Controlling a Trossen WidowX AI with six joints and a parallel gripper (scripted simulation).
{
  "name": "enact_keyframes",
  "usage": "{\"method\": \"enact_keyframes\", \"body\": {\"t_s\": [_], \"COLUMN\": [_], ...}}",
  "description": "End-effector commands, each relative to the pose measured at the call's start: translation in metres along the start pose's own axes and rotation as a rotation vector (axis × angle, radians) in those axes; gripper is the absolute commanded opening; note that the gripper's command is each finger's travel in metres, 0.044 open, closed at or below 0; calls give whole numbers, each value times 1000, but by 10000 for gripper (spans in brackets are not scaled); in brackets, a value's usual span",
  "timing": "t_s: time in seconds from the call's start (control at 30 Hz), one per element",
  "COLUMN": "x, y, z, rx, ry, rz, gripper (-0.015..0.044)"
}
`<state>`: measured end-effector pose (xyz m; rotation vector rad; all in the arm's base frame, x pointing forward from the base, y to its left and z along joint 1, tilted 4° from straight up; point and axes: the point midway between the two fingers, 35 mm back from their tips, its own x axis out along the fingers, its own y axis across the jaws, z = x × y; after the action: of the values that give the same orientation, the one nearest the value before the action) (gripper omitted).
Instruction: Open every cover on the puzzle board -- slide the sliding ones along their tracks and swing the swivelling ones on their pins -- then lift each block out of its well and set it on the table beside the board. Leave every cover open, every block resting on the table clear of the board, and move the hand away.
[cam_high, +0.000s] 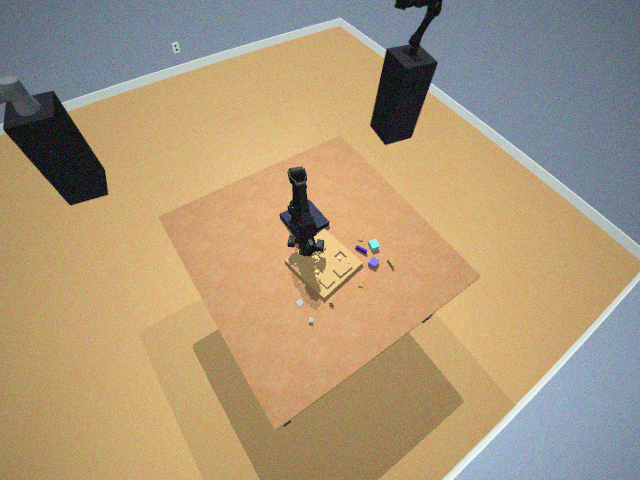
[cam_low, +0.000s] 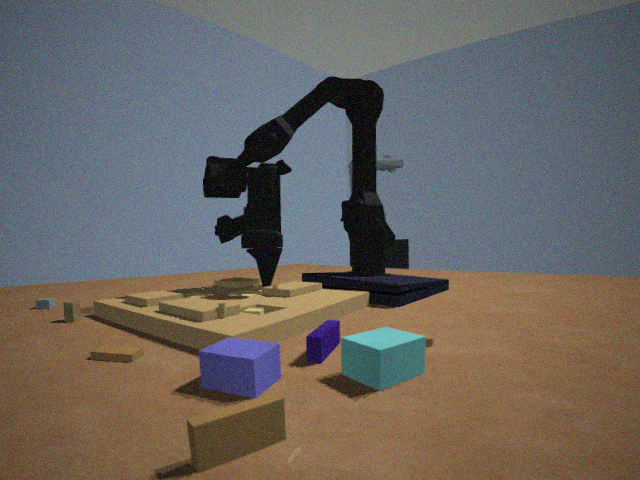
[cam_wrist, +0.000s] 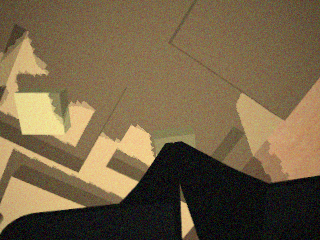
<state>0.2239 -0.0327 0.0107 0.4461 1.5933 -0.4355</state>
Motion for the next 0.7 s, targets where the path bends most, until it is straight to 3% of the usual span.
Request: {"method": "enact_keyframes", "body": {"t_s": [0.0, 0.53, 0.67], "x": [-3, -11, -12], "y": [0, -1, -1], "z": [1, -3, -3], "rx": [48, 1487, 1552], "ry": [-6, -7, -7], "rz": [1, 6, 6], "gripper": [0, 0, 0]}}
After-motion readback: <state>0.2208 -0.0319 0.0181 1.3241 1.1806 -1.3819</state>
